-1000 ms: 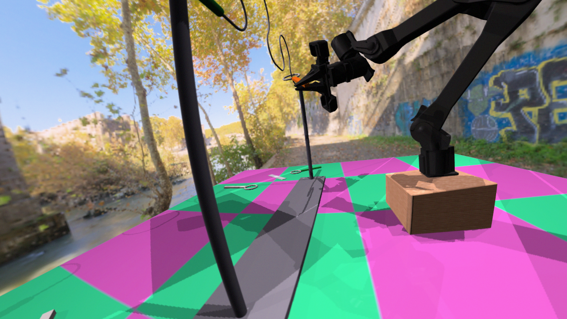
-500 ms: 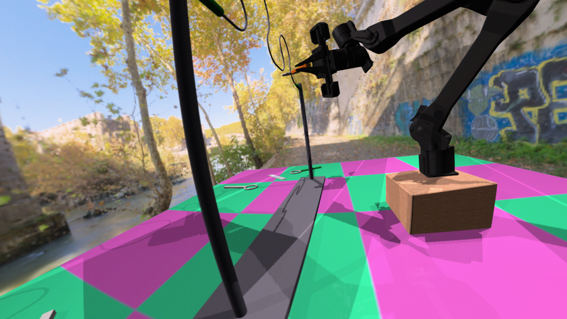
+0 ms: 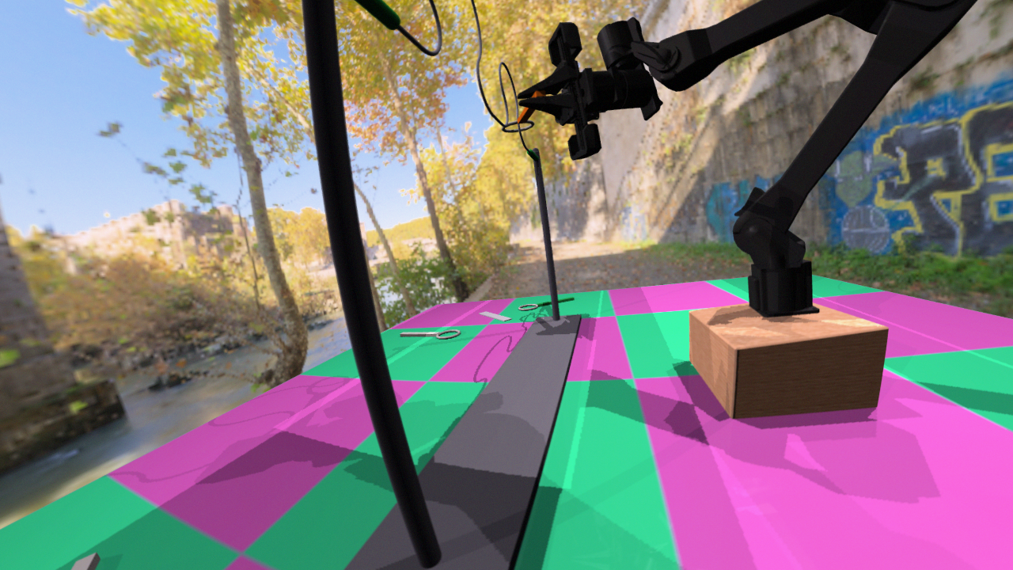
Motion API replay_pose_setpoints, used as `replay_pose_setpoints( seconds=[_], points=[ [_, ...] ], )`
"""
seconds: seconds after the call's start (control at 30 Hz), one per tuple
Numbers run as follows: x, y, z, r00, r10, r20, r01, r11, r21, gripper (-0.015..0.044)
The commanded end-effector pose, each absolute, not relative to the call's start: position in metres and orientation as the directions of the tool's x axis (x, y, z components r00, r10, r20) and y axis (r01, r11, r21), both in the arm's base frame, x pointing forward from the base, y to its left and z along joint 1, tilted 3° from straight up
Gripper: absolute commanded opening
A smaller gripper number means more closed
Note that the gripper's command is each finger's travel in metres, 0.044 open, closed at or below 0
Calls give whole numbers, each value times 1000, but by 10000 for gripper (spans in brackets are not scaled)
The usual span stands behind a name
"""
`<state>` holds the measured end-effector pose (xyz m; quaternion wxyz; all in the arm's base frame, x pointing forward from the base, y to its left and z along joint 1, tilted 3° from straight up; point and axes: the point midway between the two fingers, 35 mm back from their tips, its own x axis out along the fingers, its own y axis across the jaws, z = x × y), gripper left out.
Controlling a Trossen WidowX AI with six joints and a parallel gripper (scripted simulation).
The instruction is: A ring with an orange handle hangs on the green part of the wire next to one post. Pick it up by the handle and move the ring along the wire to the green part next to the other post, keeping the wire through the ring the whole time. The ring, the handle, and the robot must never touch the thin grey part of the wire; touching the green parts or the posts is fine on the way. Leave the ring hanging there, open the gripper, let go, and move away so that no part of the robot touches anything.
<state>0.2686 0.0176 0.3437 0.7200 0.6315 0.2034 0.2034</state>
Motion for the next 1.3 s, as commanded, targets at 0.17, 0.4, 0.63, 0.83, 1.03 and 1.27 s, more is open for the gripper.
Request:
replay_pose_setpoints(
  seconds=[0.17, 0.4, 0.63, 0.83, 1.03, 1.27],
  points=[
    [269, 22, 367, 850, 526, 27, -29, -5, 1000, -150],
    [268, 21, 378, 848, 527, 52, -18, -68, 997, -150],
    [268, 19, 393, 846, 526, 86, -4, -155, 988, -150],
    [267, 15, 407, 845, 523, 113, 8, -223, 975, -150],
    [267, 11, 417, 844, 522, 122, 15, -251, 968, -150],
    [267, 10, 419, 845, 525, 103, 14, -213, 977, -150]
  ],
)
